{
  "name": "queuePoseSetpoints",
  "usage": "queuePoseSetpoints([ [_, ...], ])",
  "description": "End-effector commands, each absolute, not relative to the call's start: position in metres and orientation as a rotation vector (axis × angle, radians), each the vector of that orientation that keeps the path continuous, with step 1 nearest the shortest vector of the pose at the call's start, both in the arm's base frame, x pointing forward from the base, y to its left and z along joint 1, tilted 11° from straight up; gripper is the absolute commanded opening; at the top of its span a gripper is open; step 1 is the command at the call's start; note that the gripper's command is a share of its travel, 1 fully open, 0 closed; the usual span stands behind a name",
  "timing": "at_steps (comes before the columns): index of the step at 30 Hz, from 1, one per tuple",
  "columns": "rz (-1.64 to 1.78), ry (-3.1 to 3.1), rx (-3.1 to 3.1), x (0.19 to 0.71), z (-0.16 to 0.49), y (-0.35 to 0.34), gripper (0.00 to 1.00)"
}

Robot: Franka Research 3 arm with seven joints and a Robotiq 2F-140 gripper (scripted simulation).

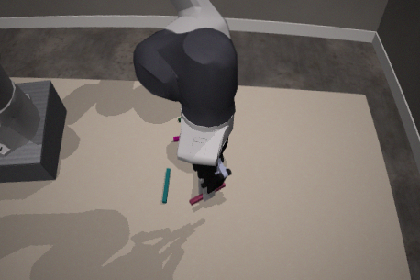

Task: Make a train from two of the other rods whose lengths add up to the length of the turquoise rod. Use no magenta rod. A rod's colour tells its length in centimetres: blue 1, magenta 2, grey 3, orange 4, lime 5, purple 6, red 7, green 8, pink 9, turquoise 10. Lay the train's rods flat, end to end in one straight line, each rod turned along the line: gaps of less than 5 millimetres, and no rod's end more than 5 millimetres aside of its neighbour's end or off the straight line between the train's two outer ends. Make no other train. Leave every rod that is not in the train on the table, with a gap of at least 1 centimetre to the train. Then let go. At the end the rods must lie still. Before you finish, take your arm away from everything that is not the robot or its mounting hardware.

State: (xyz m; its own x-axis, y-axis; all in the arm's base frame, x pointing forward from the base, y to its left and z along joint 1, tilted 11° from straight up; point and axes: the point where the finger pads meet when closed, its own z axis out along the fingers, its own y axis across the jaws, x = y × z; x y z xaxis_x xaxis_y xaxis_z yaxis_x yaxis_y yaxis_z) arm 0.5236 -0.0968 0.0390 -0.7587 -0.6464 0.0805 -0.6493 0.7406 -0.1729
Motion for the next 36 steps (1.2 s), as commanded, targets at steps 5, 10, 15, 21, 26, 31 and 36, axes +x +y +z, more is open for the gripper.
queuePoseSetpoints([
  [5, 0.292, -2.847, 1.225, 0.535, 0.025, -0.016, 0.03],
  [10, 0.289, -2.786, 1.34, 0.534, 0.014, 0.042, 0.03],
  [15, 0.284, -2.721, 1.45, 0.527, 0.003, 0.099, 0.03],
  [21, 0.283, -2.708, 1.471, 0.525, 0.0, 0.11, 0.03],
  [26, 0.283, -2.708, 1.471, 0.525, 0.0, 0.11, 0.03],
  [31, 0.283, -2.708, 1.471, 0.525, 0.0, 0.11, 0.03],
  [36, 0.283, -2.708, 1.471, 0.525, -0.003, 0.109, 0.03],
])
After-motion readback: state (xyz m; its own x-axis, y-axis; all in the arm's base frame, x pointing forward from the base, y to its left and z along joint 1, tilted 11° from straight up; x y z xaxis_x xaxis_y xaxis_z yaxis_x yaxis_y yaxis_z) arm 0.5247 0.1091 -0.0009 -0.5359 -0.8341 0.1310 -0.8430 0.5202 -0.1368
